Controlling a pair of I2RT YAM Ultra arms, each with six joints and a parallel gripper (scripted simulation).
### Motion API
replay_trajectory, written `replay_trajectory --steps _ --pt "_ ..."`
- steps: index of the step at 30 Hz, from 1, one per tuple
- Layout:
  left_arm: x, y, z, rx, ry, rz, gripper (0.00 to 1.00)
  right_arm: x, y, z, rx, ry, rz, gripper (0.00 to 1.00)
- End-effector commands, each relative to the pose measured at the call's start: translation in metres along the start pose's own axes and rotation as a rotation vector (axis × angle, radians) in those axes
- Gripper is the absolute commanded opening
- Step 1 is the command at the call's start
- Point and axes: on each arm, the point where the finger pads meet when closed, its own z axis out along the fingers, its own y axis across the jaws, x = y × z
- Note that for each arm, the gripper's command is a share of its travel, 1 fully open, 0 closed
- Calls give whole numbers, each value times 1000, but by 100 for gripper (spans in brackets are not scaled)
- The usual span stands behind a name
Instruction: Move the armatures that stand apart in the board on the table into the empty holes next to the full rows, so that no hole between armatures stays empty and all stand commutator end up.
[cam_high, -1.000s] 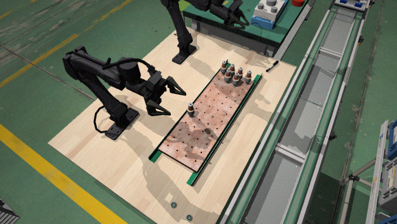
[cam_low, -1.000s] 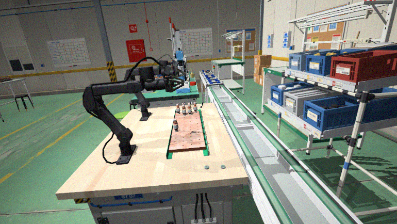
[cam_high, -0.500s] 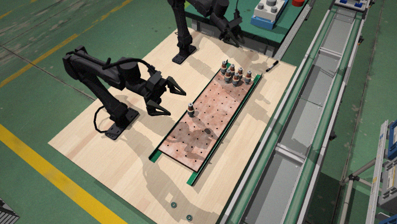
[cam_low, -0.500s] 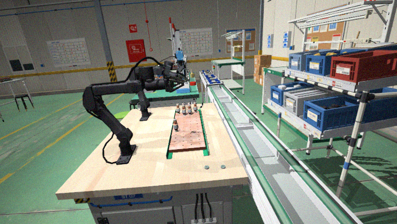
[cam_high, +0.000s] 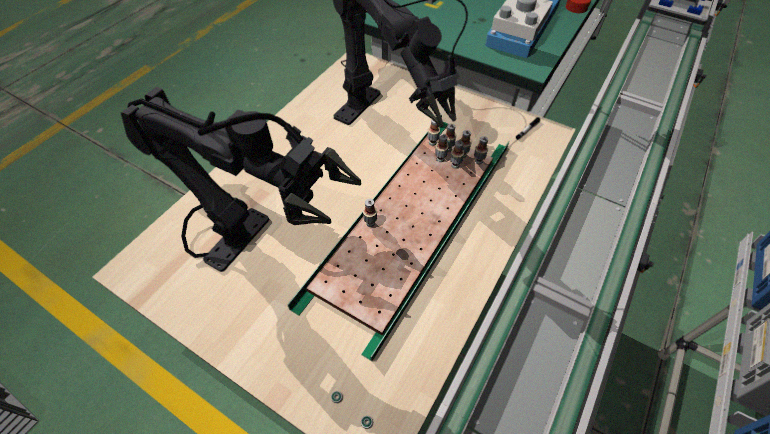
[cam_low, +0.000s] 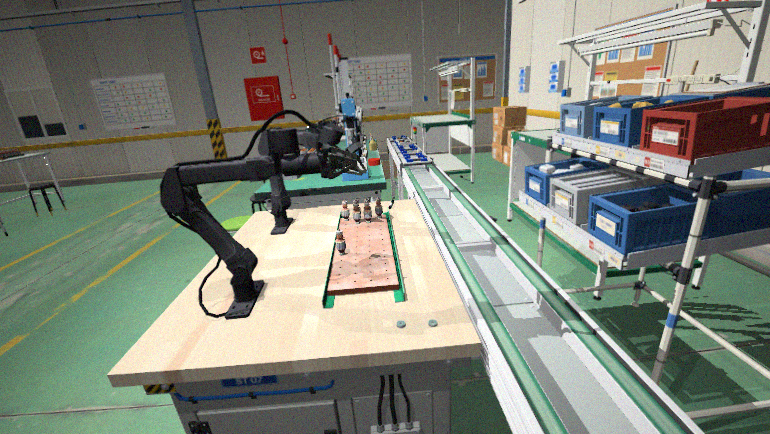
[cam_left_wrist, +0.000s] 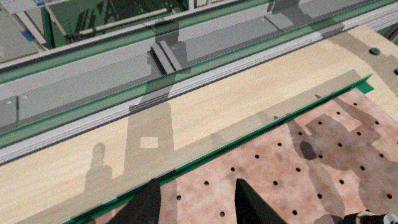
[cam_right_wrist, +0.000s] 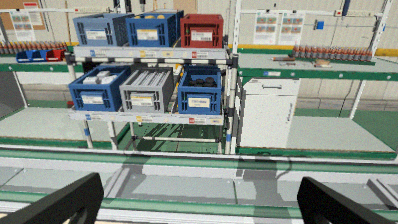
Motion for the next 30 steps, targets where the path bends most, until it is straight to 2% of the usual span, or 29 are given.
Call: replay_trajectory --steps 1,8,10,14,25,30 --pt "-7 -28 2 58 31 22 38 -25 -2 -8 12 -51 11 100" --pt "14 -72 20 127 141 76 38 -25 -2 -8 12 -51 11 100" --pt "14 -72 20 127 141 76 38 -25 -2 -8 12 -51 11 100" --pt "25 -92 28 142 193 110 38 -25 -2 -8 12 -51 11 100" --pt "69 -165 41 254 364 217 38 -25 -2 -8 12 -51 11 100" --pt "81 -180 43 260 406 252 38 -25 -2 -8 12 -51 11 100"
